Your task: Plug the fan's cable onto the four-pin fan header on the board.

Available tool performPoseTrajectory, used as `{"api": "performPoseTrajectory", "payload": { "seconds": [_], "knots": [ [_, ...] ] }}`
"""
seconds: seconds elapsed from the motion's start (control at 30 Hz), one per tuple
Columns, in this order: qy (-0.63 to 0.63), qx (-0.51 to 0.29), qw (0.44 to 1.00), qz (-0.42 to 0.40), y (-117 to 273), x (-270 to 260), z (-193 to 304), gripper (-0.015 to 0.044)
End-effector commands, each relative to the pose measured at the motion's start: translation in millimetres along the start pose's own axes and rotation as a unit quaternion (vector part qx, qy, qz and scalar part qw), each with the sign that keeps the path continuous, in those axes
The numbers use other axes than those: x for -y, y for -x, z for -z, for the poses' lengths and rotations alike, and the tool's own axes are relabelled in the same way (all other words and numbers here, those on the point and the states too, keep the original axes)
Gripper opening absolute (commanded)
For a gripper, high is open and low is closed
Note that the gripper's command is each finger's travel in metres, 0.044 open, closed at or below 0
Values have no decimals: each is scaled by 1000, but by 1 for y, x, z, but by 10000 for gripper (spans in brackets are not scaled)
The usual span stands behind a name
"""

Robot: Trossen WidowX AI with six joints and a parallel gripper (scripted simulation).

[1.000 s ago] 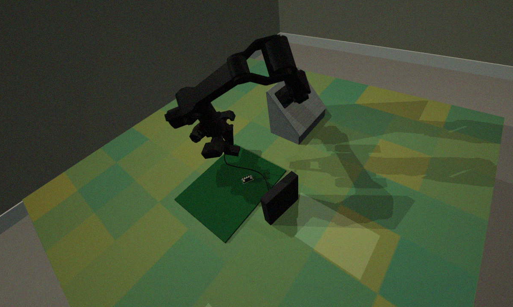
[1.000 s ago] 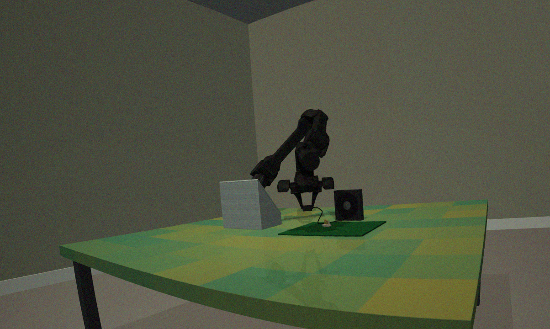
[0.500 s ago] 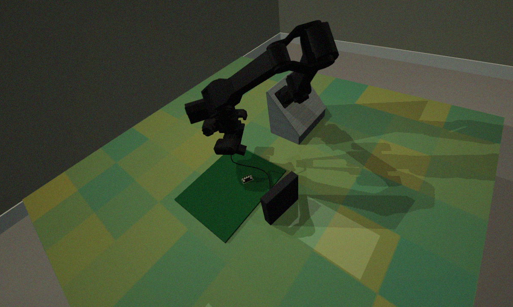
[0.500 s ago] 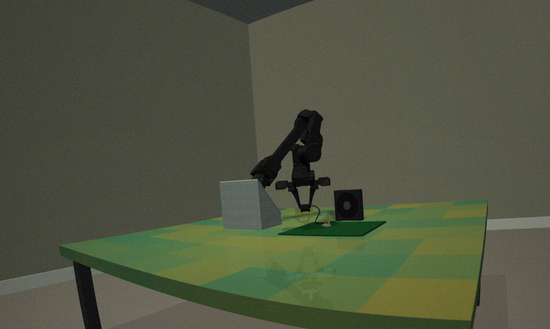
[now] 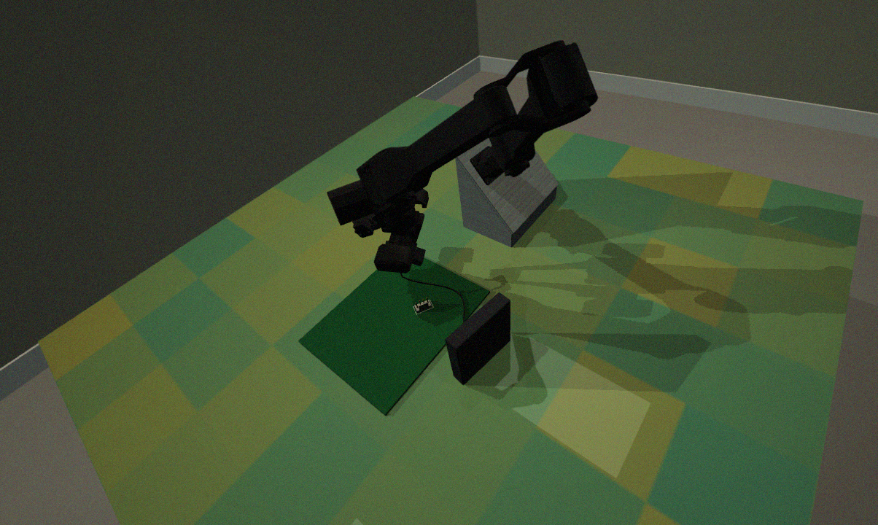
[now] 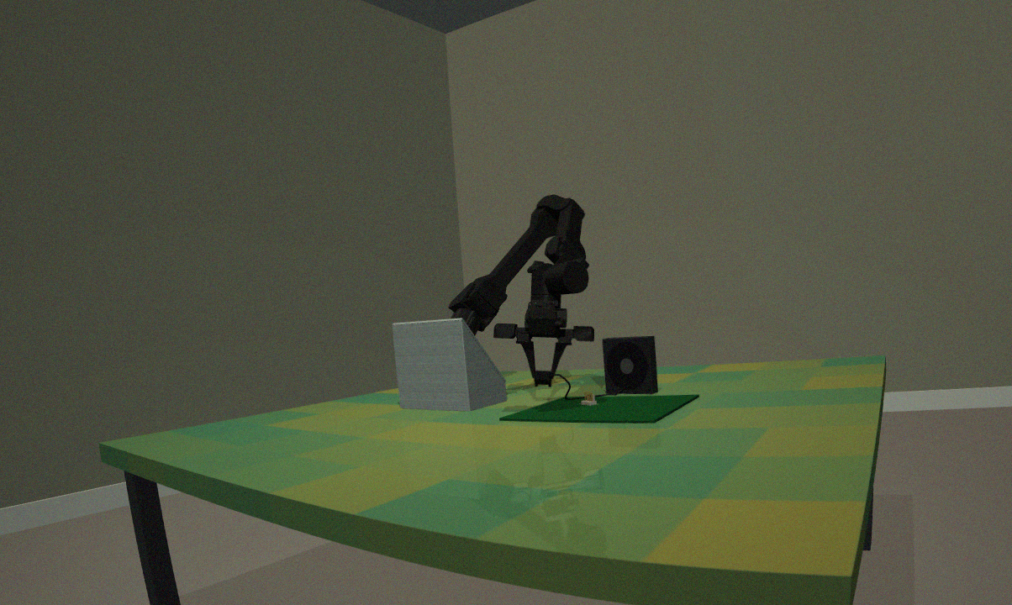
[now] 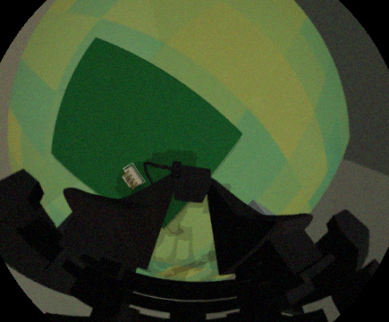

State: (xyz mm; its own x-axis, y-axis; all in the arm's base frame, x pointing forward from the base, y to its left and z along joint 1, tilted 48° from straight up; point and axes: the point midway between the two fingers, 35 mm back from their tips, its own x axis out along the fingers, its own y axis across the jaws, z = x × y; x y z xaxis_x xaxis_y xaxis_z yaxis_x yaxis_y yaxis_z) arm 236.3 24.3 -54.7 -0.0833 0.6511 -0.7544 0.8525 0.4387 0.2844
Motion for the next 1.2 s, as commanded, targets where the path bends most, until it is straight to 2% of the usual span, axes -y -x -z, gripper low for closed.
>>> {"api": "performPoseTrajectory", "payload": {
  "seconds": [0.0, 0.6, 1.17],
  "knots": [
    [-1, 19, 1000, 19, -3, 2, 1, 0],
    [-11, 123, 987, 104, -19, 13, 5, 0],
    [-17, 239, 961, 137, -25, 16, 7, 0]
  ]
}}
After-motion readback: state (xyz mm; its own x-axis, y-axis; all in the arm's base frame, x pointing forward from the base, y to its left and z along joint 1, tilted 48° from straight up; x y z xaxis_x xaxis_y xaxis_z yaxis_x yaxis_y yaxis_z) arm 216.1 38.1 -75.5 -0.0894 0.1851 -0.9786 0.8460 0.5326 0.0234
